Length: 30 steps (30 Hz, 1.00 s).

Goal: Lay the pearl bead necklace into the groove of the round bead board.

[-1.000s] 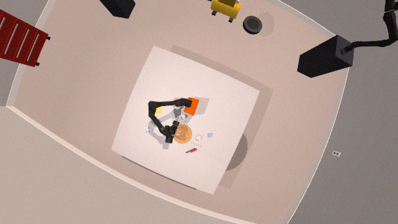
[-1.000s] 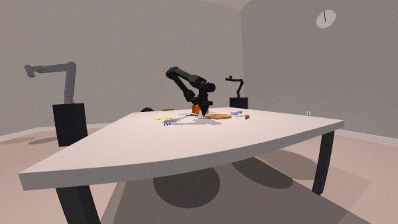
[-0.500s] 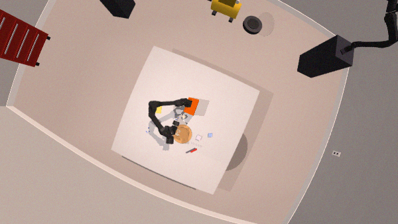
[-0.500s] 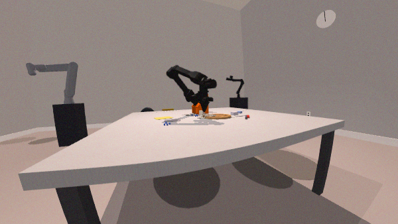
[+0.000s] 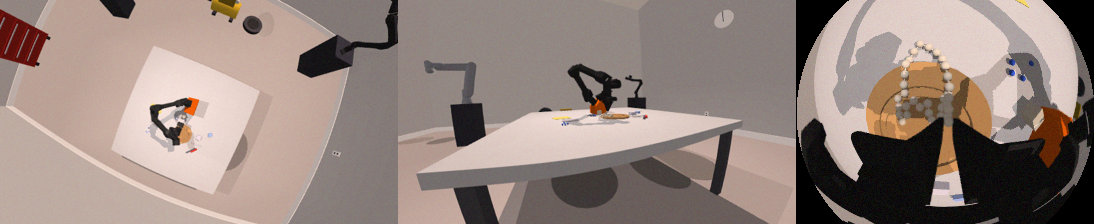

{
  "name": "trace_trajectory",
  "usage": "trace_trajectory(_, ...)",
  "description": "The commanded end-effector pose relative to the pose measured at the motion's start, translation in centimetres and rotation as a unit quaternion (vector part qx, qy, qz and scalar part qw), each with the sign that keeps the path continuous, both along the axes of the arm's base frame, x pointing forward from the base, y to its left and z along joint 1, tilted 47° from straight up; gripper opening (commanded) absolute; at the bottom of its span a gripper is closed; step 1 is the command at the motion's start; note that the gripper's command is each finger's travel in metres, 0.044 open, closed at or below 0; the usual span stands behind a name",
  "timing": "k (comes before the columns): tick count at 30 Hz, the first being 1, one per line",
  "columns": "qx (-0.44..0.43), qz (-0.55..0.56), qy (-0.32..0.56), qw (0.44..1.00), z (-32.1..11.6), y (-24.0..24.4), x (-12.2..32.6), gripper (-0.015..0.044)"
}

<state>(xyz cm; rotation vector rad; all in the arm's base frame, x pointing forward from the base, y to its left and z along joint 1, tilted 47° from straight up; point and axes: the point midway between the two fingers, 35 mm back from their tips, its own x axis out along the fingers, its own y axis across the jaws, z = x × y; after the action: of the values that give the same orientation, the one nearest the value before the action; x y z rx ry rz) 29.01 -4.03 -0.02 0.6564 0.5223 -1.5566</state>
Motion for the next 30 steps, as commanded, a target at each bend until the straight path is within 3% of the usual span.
trace_trajectory(1, 0.002, -0.002, -0.001, 1.0, -1.0, 0.9, -0.1, 0.0)
trace_trajectory(10, 0.001, -0.002, -0.001, 1.0, -2.5, 2.3, -0.5, 0.0)
trace_trajectory(30, 0.0, -0.002, -0.001, 1.0, -4.1, 0.6, -0.6, 0.0)
